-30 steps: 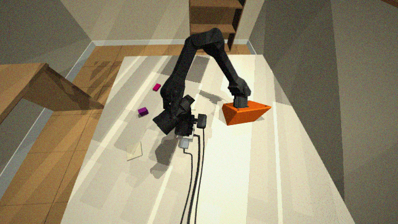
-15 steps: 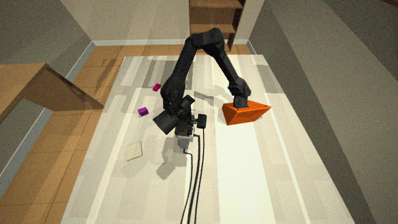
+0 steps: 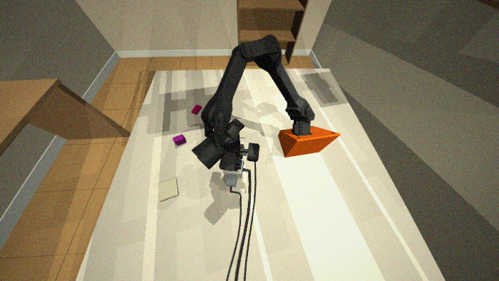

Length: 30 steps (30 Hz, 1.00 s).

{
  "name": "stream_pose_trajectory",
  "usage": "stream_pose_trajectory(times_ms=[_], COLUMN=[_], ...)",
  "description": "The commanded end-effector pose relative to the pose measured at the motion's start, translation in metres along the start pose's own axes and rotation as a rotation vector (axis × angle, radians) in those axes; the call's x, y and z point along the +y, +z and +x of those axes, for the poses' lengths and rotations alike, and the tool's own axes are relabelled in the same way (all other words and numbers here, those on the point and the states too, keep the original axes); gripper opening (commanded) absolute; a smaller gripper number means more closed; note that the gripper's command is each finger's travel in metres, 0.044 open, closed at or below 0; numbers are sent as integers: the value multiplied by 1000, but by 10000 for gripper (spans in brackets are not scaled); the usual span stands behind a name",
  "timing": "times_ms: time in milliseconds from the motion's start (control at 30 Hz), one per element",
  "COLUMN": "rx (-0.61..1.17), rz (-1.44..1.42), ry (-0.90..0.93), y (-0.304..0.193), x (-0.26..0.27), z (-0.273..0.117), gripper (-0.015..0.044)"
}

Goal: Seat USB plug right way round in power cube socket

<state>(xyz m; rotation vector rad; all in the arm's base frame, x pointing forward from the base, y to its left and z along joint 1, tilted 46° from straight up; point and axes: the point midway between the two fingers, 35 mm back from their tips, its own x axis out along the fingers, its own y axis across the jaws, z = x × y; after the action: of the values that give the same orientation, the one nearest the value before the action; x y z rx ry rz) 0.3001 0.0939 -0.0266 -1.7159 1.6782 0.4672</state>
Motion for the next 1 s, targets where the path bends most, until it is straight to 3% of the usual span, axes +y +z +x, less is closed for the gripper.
stream_pose_trajectory(times_ms=[0,300,433,967], rx=[5,5,2,2], rz=[3,3,-1,-1], ry=[-4,-4,-6,-6], y=[-1,-1,0,0], x=[-2,-2,0,0], z=[2,2,0,0], gripper=[0,0,95,95])
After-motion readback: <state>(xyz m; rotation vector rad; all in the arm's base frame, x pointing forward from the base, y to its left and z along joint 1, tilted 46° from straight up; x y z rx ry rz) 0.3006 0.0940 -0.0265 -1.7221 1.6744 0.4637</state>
